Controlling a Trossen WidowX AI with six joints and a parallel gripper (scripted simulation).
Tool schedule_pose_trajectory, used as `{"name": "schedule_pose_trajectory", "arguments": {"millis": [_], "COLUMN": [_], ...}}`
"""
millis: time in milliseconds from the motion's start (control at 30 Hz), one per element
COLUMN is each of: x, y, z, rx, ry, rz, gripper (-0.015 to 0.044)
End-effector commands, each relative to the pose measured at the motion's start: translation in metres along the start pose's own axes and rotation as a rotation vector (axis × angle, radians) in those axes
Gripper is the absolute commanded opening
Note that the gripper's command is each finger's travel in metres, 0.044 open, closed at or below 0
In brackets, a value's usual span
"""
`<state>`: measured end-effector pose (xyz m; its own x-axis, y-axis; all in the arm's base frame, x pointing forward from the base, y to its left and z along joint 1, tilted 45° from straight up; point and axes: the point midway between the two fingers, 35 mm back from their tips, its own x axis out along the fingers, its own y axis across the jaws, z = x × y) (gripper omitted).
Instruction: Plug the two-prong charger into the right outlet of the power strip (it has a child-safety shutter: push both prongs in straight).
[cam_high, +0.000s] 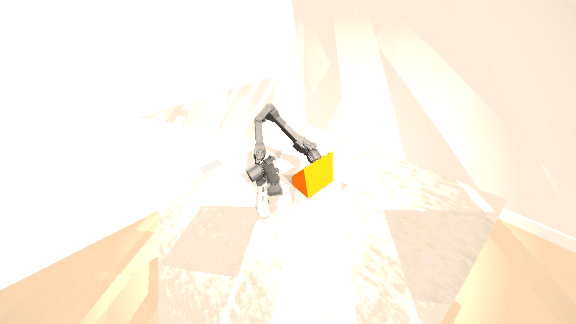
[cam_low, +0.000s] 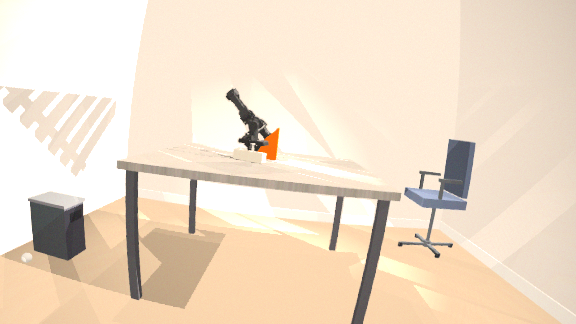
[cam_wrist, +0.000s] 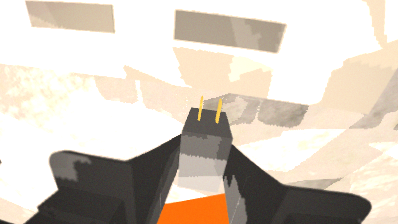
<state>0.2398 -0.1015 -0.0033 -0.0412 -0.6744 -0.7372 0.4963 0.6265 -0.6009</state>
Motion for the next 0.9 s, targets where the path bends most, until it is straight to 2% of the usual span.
{"name": "schedule_pose_trajectory", "arguments": {"millis": [0, 867], "x": [-0.0004, -0.0008], "y": [-0.0007, -0.0014], "z": [0.0016, 0.0057], "rx": [-0.003, -0.003], "ry": [-0.004, -0.004], "rz": [-0.004, -0.004], "gripper": [0.0, 0.0]}}
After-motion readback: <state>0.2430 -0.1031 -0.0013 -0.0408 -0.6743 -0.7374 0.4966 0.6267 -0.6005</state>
